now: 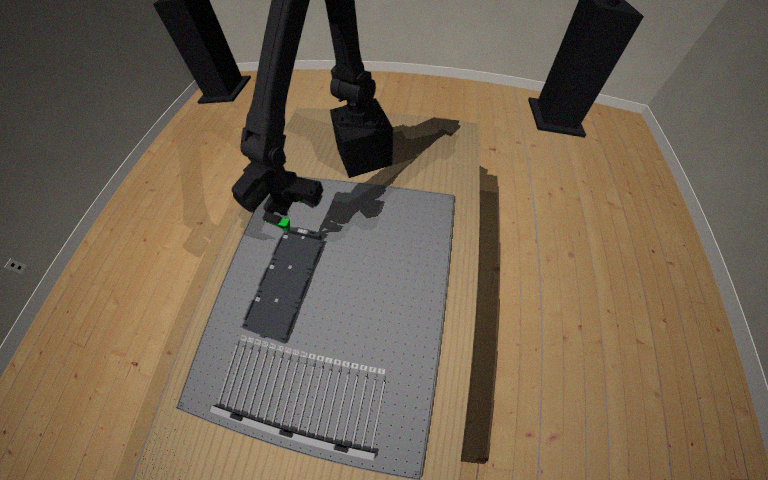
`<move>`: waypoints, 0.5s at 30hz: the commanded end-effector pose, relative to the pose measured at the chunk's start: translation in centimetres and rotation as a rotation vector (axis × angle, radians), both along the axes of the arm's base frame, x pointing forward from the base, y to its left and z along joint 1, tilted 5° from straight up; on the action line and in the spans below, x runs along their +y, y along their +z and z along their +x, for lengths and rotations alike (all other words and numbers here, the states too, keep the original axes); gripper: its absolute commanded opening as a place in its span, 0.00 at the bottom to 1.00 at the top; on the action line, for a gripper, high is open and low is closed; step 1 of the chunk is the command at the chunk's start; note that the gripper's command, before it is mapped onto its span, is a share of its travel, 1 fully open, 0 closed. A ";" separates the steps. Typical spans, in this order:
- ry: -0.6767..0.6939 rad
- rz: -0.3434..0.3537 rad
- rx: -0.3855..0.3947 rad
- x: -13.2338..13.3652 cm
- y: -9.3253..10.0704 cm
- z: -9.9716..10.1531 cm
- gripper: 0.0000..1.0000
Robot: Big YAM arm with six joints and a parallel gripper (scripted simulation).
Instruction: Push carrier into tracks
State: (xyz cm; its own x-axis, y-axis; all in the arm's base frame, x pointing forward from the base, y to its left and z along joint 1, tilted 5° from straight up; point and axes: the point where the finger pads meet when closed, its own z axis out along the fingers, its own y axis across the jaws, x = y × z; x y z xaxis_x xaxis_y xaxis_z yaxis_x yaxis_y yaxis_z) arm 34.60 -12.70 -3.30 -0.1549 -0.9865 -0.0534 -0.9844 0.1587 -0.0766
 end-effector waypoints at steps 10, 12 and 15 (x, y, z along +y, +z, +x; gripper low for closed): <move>0.039 -0.009 -0.026 -0.5 -0.4 1.5 1.00; 0.035 -0.004 -0.016 -0.1 -1.0 1.0 1.00; 0.035 0.001 -0.004 0.3 -1.8 0.5 1.00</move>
State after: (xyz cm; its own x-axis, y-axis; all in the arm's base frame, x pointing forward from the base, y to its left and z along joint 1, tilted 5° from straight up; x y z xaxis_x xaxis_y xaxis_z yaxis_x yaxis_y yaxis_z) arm 34.85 -12.80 -4.22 -0.1316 -0.9900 -0.0511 -0.9876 0.1354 -0.0795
